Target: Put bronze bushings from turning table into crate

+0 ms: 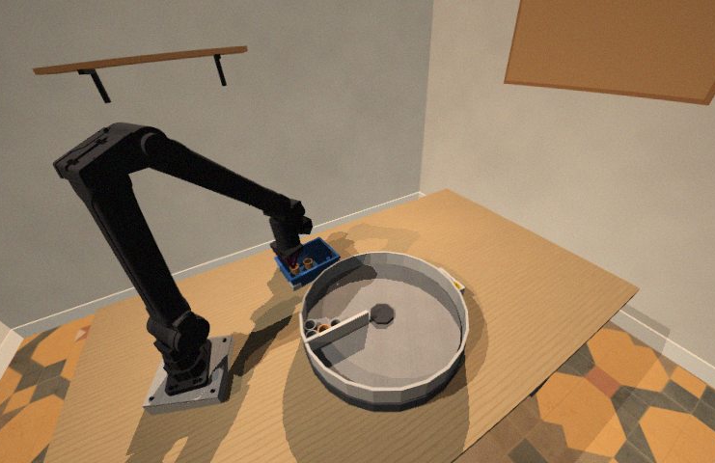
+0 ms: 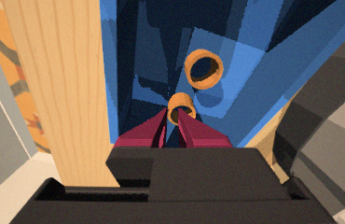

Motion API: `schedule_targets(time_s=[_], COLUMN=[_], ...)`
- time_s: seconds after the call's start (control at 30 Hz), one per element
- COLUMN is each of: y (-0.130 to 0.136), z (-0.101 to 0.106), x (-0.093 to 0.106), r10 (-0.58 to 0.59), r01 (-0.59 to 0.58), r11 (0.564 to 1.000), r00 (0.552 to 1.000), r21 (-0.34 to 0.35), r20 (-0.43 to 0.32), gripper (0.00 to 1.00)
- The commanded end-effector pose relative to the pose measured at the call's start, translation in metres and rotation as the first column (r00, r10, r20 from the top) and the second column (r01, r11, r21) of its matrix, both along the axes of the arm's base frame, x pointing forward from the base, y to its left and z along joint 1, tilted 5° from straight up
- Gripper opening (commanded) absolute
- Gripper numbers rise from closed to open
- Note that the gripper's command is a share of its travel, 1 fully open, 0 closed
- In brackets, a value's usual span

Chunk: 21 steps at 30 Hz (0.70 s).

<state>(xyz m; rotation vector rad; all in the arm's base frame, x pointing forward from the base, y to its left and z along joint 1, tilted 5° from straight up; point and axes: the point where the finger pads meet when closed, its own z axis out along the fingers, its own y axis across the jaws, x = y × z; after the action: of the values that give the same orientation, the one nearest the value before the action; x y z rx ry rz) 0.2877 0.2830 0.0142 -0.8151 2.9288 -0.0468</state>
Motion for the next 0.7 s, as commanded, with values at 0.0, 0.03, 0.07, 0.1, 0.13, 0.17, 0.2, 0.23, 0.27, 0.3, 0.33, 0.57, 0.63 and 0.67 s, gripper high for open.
schedule_targets(time_s=[0.0, 0.03, 0.07, 0.1, 0.13, 0.17, 0.2, 0.23, 0.27, 0.3, 0.33, 0.57, 0.63, 0.67], y=[-0.0062, -0.0062, -0.0062, -0.0062, -0.0062, -0.0062, -0.0062, -0.0062, -0.0062, -0.0062, -0.0062, -0.0069, -0.0093, -0.0084], z=[-0.0081, -0.0081, -0.0081, -0.0081, -0.0081, -0.0081, -0.0081, -0.0081, -0.0081, -0.0081, -0.0081, -0.0078, -0.0067, -0.0022], x=[0.0012, 0.0012, 0.0012, 0.0012, 0.0012, 0.0012, 0.0012, 0.0012, 0.0012, 0.0012, 0.0012, 0.0003, -0.0027, -0.0024], r10=[0.002, 0.002, 0.002, 0.002, 0.002, 0.002, 0.002, 0.002, 0.002, 0.002, 0.002, 0.002, 0.003, 0.004], r01=[-0.002, -0.002, -0.002, -0.002, -0.002, -0.002, -0.002, -0.002, -0.002, -0.002, -0.002, -0.002, -0.003, -0.004], r11=[1.000, 1.000, 1.000, 1.000, 1.000, 1.000, 1.000, 1.000, 1.000, 1.000, 1.000, 1.000, 1.000, 1.000], r00=[1.000, 1.000, 1.000, 1.000, 1.000, 1.000, 1.000, 1.000, 1.000, 1.000, 1.000, 1.000, 1.000, 1.000], r21=[-0.008, -0.008, -0.008, -0.008, -0.008, -0.008, -0.008, -0.008, -0.008, -0.008, -0.008, -0.012, -0.023, -0.017], r20=[-0.008, -0.008, -0.008, -0.008, -0.008, -0.008, -0.008, -0.008, -0.008, -0.008, -0.008, -0.011, -0.021, -0.016], gripper=[0.13, 0.13, 0.13, 0.13, 0.13, 0.13, 0.13, 0.13, 0.13, 0.13, 0.13, 0.13, 0.13, 0.13])
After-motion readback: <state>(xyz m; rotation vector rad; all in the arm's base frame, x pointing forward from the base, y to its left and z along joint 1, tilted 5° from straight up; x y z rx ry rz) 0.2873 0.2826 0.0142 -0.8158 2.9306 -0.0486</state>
